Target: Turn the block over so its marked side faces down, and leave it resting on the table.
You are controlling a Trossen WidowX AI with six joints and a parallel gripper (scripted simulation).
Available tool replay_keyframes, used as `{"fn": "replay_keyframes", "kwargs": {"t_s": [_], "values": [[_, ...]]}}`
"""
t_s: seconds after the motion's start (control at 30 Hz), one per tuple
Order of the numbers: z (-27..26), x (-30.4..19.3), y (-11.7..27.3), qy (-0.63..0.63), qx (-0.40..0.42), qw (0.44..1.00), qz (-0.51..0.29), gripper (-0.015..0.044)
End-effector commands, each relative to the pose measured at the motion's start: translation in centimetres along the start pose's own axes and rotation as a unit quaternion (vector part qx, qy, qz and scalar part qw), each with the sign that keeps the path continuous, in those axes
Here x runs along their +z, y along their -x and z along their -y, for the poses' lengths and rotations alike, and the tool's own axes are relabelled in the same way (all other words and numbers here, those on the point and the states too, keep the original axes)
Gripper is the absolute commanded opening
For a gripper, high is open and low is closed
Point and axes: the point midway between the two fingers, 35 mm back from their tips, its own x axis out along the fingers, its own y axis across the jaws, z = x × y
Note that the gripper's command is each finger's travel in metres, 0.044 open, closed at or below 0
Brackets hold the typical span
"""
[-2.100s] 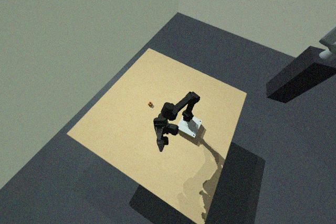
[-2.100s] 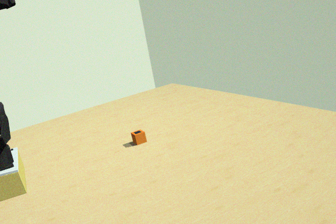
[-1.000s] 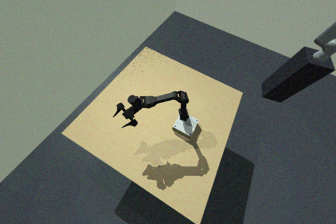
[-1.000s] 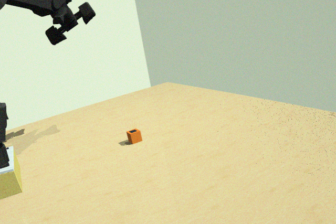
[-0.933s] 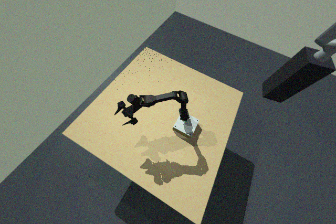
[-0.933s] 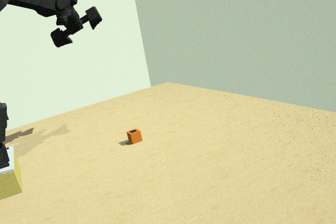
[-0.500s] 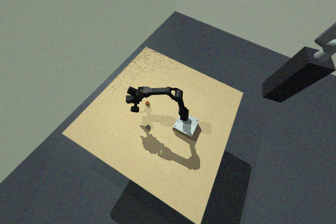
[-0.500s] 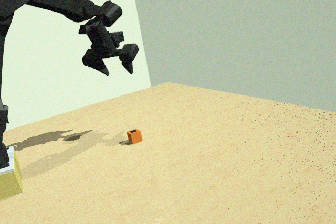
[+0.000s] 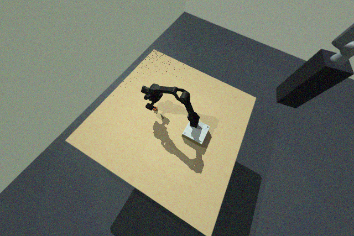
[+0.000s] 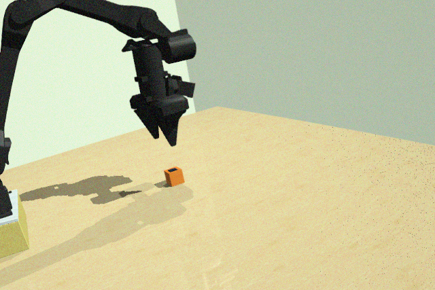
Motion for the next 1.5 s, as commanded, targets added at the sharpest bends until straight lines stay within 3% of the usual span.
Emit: {"fn": "replay_keyframes", "kwargs": {"t_s": [0.0,0.07,0.3,1.13,1.47], "values": [[0.2,0.1,-0.9,-0.006,-0.004,1.000,-0.003,0.0440],[0.2,0.0,-3.0,-0.006,-0.004,1.000,-0.003,0.0440],[0.3,0.1,-4.6,-0.006,-0.004,1.000,-0.003,0.0440],[0.4,0.0,-8.1,-0.006,-0.004,1.000,-0.003,0.0440],[0.4,0.0,-8.1,-0.006,-0.004,1.000,-0.003,0.0177]]}}
